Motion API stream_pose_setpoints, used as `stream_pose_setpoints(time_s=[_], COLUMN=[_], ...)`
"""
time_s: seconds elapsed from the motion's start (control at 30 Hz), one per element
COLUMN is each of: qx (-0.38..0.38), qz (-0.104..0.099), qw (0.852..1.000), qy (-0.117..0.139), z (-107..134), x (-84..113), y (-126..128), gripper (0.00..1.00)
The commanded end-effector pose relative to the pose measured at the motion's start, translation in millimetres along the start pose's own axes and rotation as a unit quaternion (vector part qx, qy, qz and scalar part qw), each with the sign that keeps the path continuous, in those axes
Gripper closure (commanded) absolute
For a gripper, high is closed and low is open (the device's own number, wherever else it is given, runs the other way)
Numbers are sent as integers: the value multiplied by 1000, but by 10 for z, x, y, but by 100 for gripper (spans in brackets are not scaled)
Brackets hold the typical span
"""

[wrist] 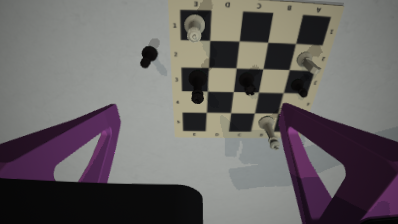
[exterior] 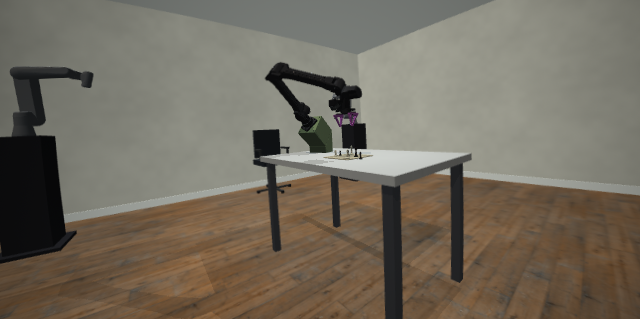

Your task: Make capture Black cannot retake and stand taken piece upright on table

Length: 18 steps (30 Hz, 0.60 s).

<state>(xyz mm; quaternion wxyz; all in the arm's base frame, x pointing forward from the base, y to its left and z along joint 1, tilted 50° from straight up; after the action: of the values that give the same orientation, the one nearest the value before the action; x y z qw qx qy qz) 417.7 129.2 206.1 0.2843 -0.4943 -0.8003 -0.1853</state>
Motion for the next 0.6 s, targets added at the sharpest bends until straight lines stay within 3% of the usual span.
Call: stream_pose_setpoints(time_s=[0.0,0.57], qx=[-13,-11], qz=[-27,-27], qw=[1000,1000], qy=[-3,-3], z=[-47,-47], x=[227,227], y=[135,135], gripper=[0,0])
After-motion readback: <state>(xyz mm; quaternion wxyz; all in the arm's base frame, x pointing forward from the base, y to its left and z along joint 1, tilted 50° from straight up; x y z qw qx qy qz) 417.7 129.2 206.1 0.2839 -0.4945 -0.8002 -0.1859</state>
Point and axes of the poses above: the point where the finger pads meet when closed, its own x axis back along the fingers, its own y axis across the jaws, z = x × y, the point moved 10 cm from there along x, back along the fingers, and after that the axes turned 14 degrees about x, right-handed, at the moved point
